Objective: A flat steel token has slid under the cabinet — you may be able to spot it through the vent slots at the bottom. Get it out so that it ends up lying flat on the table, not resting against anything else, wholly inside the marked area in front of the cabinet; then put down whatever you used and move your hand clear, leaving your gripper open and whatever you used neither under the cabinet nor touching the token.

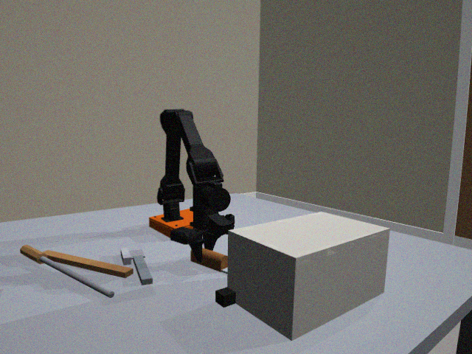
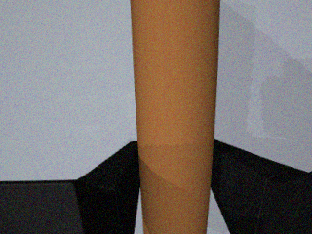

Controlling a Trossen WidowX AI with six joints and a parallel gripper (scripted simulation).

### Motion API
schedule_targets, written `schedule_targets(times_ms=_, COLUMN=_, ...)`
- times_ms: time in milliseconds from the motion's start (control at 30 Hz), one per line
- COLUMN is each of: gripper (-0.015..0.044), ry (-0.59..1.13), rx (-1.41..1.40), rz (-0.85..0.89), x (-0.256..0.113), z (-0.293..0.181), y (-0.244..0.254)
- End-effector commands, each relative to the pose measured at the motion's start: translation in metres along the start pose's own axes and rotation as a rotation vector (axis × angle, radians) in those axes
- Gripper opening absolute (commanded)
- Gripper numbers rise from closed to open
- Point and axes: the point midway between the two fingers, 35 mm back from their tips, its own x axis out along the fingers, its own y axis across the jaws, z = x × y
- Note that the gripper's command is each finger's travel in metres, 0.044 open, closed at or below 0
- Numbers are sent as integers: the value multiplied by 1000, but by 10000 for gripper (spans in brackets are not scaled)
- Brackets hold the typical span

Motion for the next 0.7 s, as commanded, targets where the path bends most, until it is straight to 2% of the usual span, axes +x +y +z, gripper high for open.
schedule_targets(times_ms=0, gripper=0, ry=0, rx=1, rz=-3, x=0, z=7, y=0)
schedule_targets(times_ms=667, gripper=0, ry=-2, rx=1, rz=-3, x=-1, z=28, y=0)
